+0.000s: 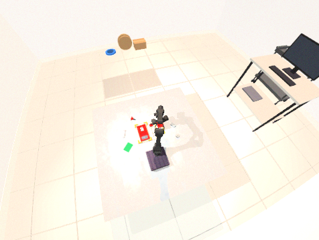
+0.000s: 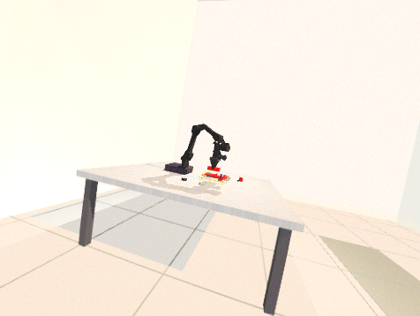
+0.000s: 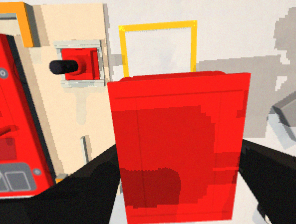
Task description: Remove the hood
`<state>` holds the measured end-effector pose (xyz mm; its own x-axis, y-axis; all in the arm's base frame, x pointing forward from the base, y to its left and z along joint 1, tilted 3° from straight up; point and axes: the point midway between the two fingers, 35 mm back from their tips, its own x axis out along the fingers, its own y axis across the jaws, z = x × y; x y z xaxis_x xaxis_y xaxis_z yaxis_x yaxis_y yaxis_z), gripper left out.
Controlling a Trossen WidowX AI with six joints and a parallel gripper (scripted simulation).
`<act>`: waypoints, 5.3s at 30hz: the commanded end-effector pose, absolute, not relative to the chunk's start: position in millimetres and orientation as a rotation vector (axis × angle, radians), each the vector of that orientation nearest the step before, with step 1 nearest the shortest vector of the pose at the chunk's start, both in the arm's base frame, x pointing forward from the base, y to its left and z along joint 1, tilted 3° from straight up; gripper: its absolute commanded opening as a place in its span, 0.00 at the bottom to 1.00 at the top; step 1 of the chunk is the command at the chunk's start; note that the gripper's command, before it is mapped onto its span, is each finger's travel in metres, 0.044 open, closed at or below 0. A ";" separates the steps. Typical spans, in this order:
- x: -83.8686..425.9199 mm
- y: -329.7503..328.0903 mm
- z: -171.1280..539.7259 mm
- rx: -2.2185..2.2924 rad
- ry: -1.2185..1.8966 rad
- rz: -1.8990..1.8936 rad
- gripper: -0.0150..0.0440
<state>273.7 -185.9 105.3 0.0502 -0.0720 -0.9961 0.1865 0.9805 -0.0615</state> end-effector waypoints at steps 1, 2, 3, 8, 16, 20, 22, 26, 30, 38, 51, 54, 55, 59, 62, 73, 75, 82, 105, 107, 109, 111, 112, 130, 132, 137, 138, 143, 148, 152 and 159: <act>273.4 -185.0 100.9 0.093 1.511 -0.187 0.25; 273.5 -185.0 100.3 0.093 1.511 -0.187 0.25; 273.5 -185.1 99.8 0.093 1.511 -0.187 0.25; 273.9 -185.5 96.9 0.093 1.511 -0.187 0.25; 274.4 -186.0 92.3 0.093 1.511 -0.187 0.25; 274.7 -186.2 90.0 0.093 1.511 -0.187 0.25; 274.8 -186.4 88.9 0.093 1.511 -0.187 0.25; 275.0 -186.6 86.5 0.093 1.511 -0.187 0.25; 275.2 -186.8 84.2 0.093 1.511 -0.187 0.25; 275.5 -187.2 79.6 0.093 1.511 -0.187 0.25; 276.0 -187.8 72.1 0.093 1.511 -0.187 0.25; 276.0 -188.0 70.3 0.093 1.511 -0.187 0.25; 276.1 -188.0 69.7 0.093 1.511 -0.187 0.25; 276.1 -188.1 67.4 0.093 1.511 -0.187 0.25; 276.2 -188.2 65.7 0.093 1.511 -0.187 0.25; 276.3 -188.6 59.3 0.093 1.511 -0.187 0.25; 276.3 -188.6 58.1 0.093 1.511 -0.187 0.25; 276.3 -188.8 54.1 0.093 1.511 -0.187 0.25; 275.9 -189.1 40.9 0.093 1.512 -0.187 0.25; 275.8 -189.1 39.8 0.093 1.512 -0.187 0.25; 275.7 -189.1 38.6 0.093 1.512 -0.187 0.25; 275.7 -189.1 37.5 0.093 1.512 -0.187 0.25; 275.6 -189.1 36.9 0.093 1.512 -0.187 0.25; 275.2 -189.2 29.4 0.093 1.512 -0.187 0.25; 275.3 -189.2 28.4 0.093 1.512 -0.187 0.25; 275.4 -189.4 25.9 0.093 1.512 -0.187 0.25; 275.5 -189.5 25.4 0.093 1.512 -0.187 0.25; 275.6 -189.6 23.0 0.093 1.512 -0.187 0.25; 275.7 -189.8 20.5 0.093 1.512 -0.187 0.25; 275.8 -190.0 18.6 0.093 1.512 -0.187 0.25; 275.9 -190.2 15.2 0.093 1.512 -0.187 0.25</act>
<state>276.6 -191.5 18.4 0.0486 -0.0716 -0.9962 0.1864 0.9805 -0.0614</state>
